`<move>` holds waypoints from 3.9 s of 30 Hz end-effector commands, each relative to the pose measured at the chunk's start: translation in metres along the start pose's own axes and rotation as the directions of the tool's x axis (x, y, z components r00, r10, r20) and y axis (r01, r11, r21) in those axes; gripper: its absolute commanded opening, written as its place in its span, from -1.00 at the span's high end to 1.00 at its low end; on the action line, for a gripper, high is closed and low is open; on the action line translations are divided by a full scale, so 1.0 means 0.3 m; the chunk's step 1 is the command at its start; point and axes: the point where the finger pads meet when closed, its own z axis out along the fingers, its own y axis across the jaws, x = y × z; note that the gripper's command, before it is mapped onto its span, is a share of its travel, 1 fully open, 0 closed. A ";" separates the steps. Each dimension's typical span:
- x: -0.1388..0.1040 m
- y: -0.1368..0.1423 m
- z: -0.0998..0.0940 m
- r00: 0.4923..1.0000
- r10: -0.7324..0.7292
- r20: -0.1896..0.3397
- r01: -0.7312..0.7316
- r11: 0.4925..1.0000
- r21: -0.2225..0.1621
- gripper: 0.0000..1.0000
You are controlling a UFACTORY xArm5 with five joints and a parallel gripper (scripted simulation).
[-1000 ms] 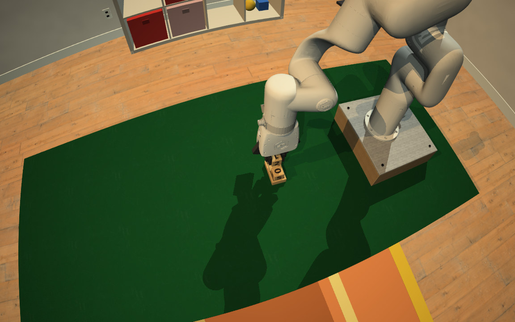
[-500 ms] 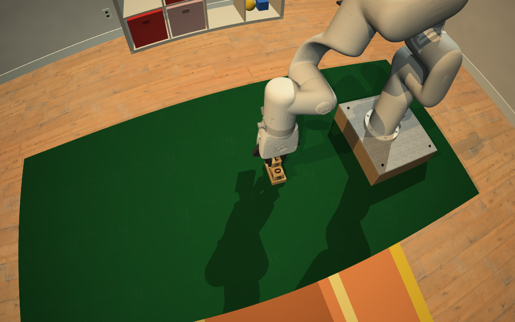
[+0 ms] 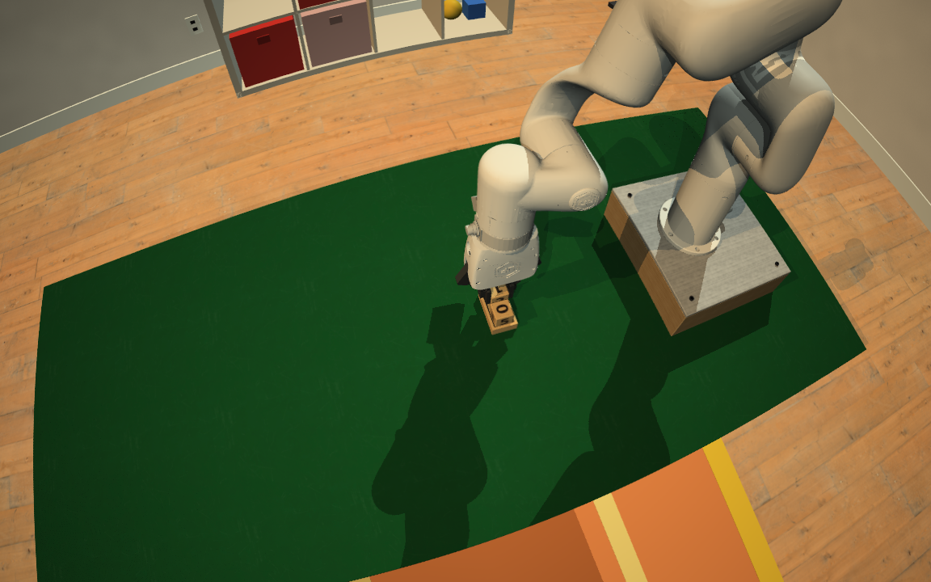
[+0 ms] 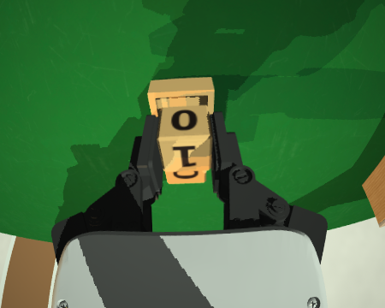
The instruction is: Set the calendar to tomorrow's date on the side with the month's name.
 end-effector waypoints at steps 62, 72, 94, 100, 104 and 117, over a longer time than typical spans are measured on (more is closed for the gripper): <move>0.000 -0.004 0.000 1.000 0.000 0.000 0.000 1.000 0.003 0.47; 0.000 -0.004 0.000 1.000 0.000 0.000 0.000 1.000 0.003 0.47; 0.000 -0.004 0.000 1.000 0.000 0.000 0.000 1.000 0.003 0.47; 0.000 -0.004 0.000 1.000 0.000 0.000 0.000 1.000 0.003 0.47; 0.000 -0.004 0.000 1.000 0.000 0.000 0.000 1.000 0.003 0.47; 0.000 -0.004 0.000 1.000 0.000 0.000 0.000 1.000 0.003 0.47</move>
